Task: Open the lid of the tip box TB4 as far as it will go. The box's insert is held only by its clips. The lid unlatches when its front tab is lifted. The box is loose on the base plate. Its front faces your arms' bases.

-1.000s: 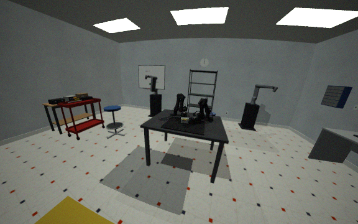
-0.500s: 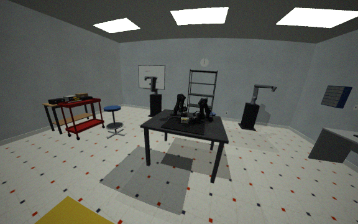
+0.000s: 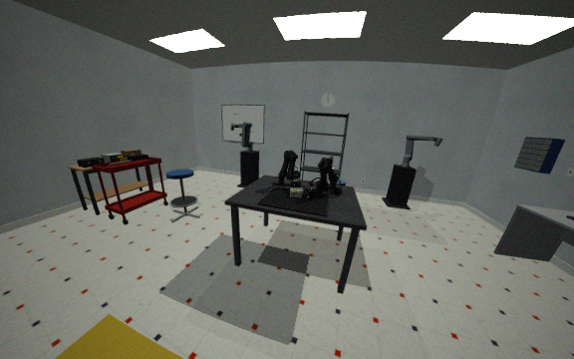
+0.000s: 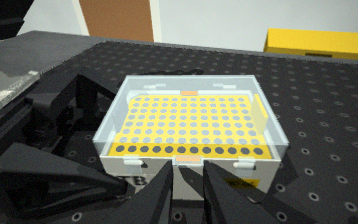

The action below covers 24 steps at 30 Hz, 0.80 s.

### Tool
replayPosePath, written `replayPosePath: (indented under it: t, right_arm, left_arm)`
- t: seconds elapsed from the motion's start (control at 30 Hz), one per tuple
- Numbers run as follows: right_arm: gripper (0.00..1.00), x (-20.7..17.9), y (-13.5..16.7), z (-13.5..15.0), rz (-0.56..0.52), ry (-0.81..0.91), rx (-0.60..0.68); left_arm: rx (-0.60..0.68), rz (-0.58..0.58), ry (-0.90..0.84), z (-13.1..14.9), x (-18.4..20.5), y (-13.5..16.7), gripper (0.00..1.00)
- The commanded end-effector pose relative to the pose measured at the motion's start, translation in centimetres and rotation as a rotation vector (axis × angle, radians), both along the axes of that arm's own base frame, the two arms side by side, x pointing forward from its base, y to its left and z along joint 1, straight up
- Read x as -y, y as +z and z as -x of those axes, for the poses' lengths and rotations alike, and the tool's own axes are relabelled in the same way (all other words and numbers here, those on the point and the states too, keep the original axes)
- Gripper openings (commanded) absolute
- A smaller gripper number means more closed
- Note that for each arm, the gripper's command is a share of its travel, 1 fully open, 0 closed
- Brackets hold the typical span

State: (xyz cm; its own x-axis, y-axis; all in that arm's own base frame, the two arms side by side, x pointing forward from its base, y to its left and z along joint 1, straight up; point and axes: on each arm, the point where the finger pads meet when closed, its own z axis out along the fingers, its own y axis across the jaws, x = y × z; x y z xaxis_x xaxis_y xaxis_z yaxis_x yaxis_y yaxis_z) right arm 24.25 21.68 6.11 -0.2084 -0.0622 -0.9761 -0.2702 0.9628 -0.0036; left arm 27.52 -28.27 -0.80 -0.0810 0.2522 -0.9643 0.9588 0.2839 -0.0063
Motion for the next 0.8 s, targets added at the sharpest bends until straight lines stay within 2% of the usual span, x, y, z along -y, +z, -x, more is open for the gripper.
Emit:
replayPosePath:
  t: [0.0, 0.23, 0.27, 0.3, 0.37, 0.53, 0.67, 0.77]
  right_arm:
    - [0.2, 0.1, 0.6, -0.4, -0.024, -0.028, 0.02]
    - [0.13, 0.2, 0.6, -0.3, -0.025, -0.028, 0.019]
    - [0.01, 0.2, 0.6, -0.3, -0.025, -0.028, 0.019]
    - [0.12, 0.2, 0.6, -0.3, -0.025, -0.028, 0.019]
    - [0.12, 0.2, 0.4, -0.3, -0.021, -0.029, 0.018]
    - [0.12, -0.5, 3.0, -0.8, -0.135, -0.041, 0.067]
    - [0.12, 0.0, 2.3, -0.4, -0.059, -0.026, 0.031]
    - [0.12, 0.1, 2.3, -0.3, -0.051, -0.026, 0.025]
  left_arm:
    - [0.015, 0.008, -0.002, -0.3, 0.2, 0.3, 0.83]
    - [0.015, 0.008, -0.002, -0.3, 0.2, 0.3, 0.83]
    - [0.015, 0.008, -0.002, -0.3, 0.2, 0.3, 0.83]
    - [0.015, 0.008, -0.002, -0.3, 0.2, 0.3, 0.83]
    - [0.015, 0.008, -0.002, -0.3, 0.2, 0.3, 0.83]
    - [0.015, 0.008, -0.002, -0.3, 0.2, 0.3, 0.83]
    - [0.015, 0.008, -0.002, -0.3, 0.2, 0.3, 0.83]
    - [0.015, 0.008, -0.002, -0.3, 0.2, 0.3, 0.83]
